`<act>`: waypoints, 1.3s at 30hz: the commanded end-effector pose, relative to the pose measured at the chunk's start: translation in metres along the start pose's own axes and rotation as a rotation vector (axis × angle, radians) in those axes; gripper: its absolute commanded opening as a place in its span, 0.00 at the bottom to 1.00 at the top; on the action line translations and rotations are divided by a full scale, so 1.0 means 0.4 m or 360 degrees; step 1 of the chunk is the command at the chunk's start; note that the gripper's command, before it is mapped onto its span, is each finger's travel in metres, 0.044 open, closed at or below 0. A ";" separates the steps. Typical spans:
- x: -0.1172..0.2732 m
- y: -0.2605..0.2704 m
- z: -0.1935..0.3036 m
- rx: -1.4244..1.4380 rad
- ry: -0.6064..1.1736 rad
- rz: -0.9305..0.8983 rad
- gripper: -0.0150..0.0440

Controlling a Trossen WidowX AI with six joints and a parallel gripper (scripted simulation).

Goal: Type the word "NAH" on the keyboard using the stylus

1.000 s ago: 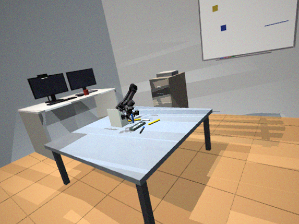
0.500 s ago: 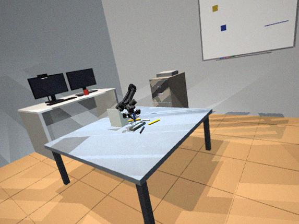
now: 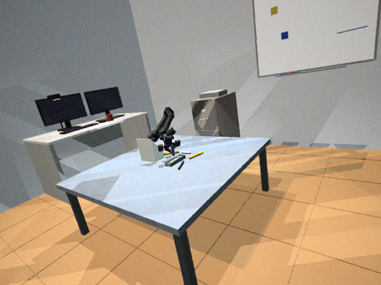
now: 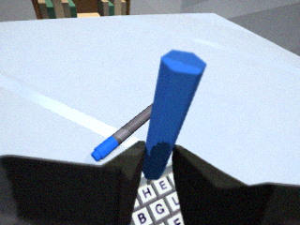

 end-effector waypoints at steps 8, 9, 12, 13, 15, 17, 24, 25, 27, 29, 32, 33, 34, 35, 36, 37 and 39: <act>-0.008 0.001 0.016 -0.0007 -0.0002 0.0011 0.39; -0.008 0.001 0.016 -0.0007 -0.0001 0.0012 0.39; -0.010 0.001 0.018 -0.0007 -0.0001 0.0012 0.39; -0.011 0.002 0.020 -0.0007 -0.0001 0.0012 0.39; -0.014 0.003 0.025 -0.0007 -0.0001 0.0012 0.39; -0.016 0.004 0.027 -0.0007 0.0000 0.0012 0.39; -0.022 0.006 0.038 -0.0008 0.0000 0.0012 0.39; -0.023 0.006 0.040 -0.0008 0.0000 0.0012 0.39; -0.025 0.007 0.042 -0.0008 0.0000 0.0012 0.39; -0.026 0.008 0.045 -0.0008 0.0000 0.0012 0.39; -0.027 0.008 0.047 -0.0008 0.0000 0.0012 0.39; -0.028 0.008 0.048 -0.0008 0.0000 0.0012 0.39; -0.028 0.009 0.049 -0.0008 0.0000 0.0012 0.39; -0.029 0.009 0.050 -0.0008 0.0000 0.0012 0.39; -0.029 0.009 0.051 -0.0008 0.0000 0.0012 0.39; -0.030 0.009 0.051 -0.0008 0.0000 0.0012 0.39; -0.031 0.010 0.053 -0.0008 0.0000 0.0012 0.39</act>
Point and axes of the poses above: the point midway between the two fingers, 35 mm back from their tips, its own x axis back along the fingers, its own y axis across the jaws, z = x × y, the point moved 10 cm from there along x, back along the fingers, and after that the axes turned 14 degrees about x, right-handed, at the moved point
